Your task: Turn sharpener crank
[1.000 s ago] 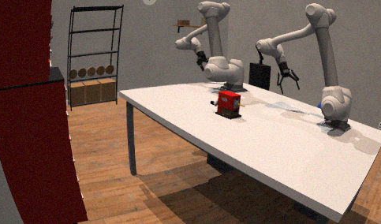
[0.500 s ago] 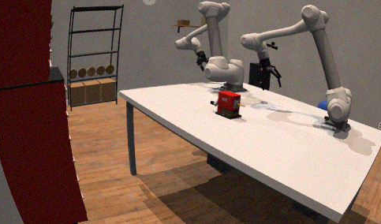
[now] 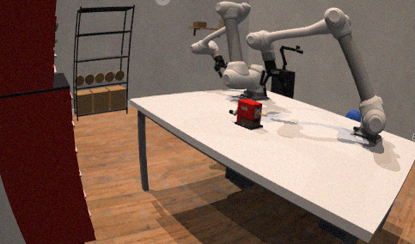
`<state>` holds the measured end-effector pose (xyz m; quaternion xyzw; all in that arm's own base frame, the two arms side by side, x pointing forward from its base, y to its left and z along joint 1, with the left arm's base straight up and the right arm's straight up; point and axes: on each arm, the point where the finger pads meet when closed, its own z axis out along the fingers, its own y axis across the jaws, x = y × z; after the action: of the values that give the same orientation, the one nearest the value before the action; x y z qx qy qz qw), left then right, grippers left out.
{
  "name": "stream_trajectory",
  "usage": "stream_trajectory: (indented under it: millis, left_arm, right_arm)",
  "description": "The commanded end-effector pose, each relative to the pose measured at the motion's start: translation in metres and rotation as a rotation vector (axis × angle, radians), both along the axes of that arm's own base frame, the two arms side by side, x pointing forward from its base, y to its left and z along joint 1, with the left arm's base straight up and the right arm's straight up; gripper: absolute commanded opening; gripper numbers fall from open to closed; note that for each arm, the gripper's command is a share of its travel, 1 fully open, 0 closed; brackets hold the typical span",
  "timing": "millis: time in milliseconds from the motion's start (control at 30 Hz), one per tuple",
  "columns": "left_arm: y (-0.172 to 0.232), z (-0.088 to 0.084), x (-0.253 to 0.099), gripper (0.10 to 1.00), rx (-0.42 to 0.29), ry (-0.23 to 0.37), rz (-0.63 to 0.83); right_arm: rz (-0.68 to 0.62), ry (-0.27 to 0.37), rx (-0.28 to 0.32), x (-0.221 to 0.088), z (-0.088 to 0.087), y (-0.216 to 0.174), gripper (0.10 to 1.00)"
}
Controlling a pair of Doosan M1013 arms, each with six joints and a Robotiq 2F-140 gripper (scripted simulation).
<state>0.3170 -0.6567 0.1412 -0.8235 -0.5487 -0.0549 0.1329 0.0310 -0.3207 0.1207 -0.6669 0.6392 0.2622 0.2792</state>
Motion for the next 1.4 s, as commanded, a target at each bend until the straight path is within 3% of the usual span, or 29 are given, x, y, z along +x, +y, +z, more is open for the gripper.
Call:
stream_trajectory:
  millis: [0, 100, 133, 200, 600, 667, 700, 933, 1100, 1133, 1367]
  left_arm:
    - [-0.015, 0.001, 0.039, 1.000, -0.035, -0.011, 0.056]
    - [-0.018, 0.002, 0.051, 1.000, -0.045, -0.014, 0.072]
    - [-0.026, 0.002, 0.084, 1.000, -0.072, -0.023, 0.117]
    - [-0.028, 0.003, 0.094, 1.000, -0.080, -0.027, 0.131]
    - [-0.040, 0.007, 0.239, 1.000, -0.188, -0.076, 0.315]
    - [-0.040, 0.007, 0.239, 1.000, -0.188, -0.076, 0.315]
    - [-0.038, 0.009, 0.270, 1.000, -0.210, -0.087, 0.353]
    - [-0.028, 0.012, 0.344, 1.000, -0.260, -0.117, 0.441]
    - [-0.026, 0.013, 0.354, 1.000, -0.267, -0.121, 0.453]
    - [-0.026, 0.013, 0.354, 0.099, -0.267, -0.121, 0.453]
    - [-0.026, 0.013, 0.354, 0.099, -0.267, -0.121, 0.453]
  right_arm:
    - [0.000, 0.000, -0.001, 0.000, 0.000, 0.000, 1.000]
    - [0.000, 0.000, -0.001, 0.000, 0.000, 0.000, 1.000]
    - [0.000, 0.000, -0.001, 0.000, 0.000, 0.000, 1.000]
    - [0.000, 0.000, -0.001, 0.000, 0.000, 0.000, 1.000]
    - [0.000, 0.000, -0.001, 0.000, 0.000, 0.000, 1.000]
    - [0.000, 0.000, -0.001, 0.000, 0.000, 0.000, 1.000]
    - [0.000, 0.000, -0.001, 0.000, 0.000, 0.000, 1.000]
    - [0.000, 0.000, -0.001, 0.000, 0.000, 0.000, 1.000]
    - [0.000, 0.000, -0.001, 0.000, 0.000, 0.000, 1.000]
    - [0.000, 0.000, -0.001, 0.000, 0.000, 0.000, 1.000]
    - [0.000, 0.000, -0.001, 0.000, 0.000, 0.000, 1.000]
